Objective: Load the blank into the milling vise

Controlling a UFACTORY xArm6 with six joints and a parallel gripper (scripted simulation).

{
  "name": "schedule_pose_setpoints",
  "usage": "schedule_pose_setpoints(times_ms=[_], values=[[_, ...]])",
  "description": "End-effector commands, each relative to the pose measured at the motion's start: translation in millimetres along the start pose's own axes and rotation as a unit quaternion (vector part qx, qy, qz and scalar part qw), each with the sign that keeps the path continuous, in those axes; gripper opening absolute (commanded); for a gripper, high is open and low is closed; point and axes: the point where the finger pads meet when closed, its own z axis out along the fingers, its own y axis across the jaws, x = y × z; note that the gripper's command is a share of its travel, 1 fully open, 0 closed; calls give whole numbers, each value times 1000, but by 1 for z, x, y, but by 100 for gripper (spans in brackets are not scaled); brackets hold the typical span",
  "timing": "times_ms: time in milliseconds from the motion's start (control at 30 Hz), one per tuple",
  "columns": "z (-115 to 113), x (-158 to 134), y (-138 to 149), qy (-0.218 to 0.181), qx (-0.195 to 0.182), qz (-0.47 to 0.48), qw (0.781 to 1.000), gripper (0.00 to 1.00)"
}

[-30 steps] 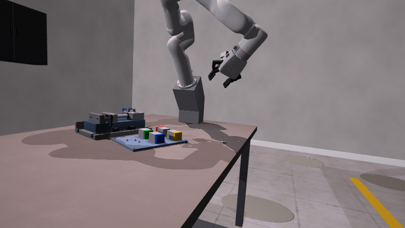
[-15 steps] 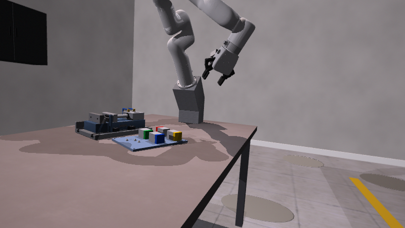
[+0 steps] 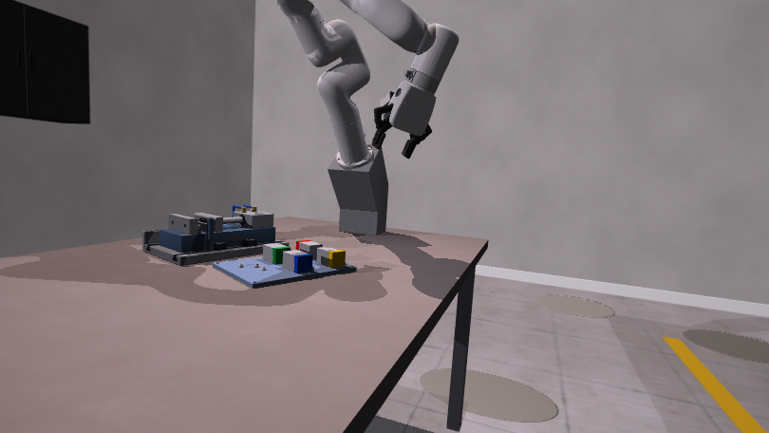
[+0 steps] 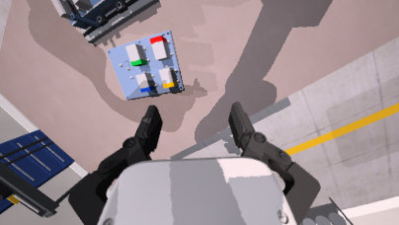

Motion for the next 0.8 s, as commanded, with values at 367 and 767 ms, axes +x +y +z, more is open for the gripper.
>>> schedule_pose_setpoints(times_ms=[367, 767], values=[[2, 8, -30, -85, -26, -38, 995, 100], [6, 17, -58, -164, -52, -76, 982, 100]])
